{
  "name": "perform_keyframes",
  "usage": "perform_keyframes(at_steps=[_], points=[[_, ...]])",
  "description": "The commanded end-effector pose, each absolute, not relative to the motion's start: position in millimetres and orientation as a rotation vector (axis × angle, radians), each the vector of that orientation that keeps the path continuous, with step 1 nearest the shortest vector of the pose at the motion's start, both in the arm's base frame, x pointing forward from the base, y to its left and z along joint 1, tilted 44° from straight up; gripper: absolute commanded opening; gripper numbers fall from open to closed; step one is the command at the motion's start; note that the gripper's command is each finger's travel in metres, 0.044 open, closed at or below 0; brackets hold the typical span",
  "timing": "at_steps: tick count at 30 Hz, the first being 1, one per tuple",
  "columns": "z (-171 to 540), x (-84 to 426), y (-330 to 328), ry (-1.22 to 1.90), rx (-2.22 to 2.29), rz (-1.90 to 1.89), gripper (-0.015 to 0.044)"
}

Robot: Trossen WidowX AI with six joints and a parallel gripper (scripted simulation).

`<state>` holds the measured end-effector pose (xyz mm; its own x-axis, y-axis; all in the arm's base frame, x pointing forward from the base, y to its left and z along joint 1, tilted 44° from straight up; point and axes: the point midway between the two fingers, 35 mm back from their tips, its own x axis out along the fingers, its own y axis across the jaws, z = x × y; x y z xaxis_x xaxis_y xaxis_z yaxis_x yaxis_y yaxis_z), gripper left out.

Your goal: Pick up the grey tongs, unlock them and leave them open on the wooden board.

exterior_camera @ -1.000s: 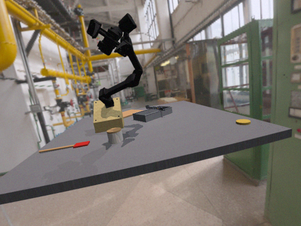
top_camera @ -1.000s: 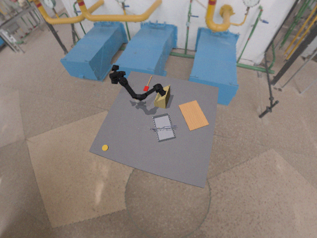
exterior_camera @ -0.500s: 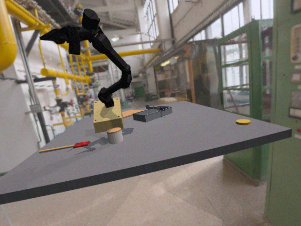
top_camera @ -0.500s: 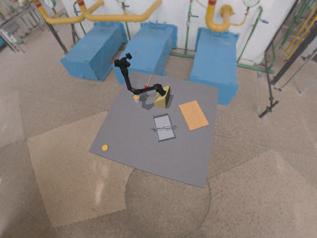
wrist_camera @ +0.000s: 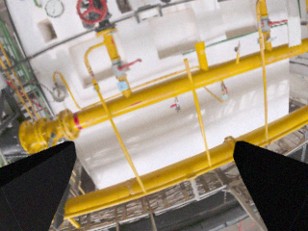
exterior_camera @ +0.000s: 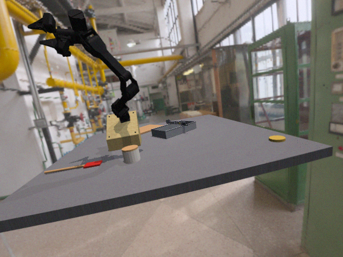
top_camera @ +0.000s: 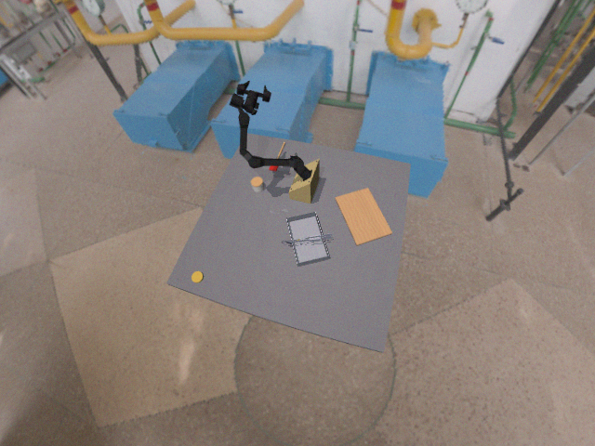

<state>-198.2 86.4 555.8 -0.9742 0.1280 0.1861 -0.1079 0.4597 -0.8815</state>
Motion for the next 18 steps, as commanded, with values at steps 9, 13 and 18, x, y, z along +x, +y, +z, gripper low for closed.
perform_keyframes(at_steps=[9, 13, 18], points=[[509.4, -188.5, 209.0, -1.942, -0.488, 1.872, 0.044], [499.1, -171.3, 236.2, -1.777, -0.577, 1.894, 0.044], [485.4, -155.6, 266.4, -1.605, -0.664, 1.921, 0.044]])
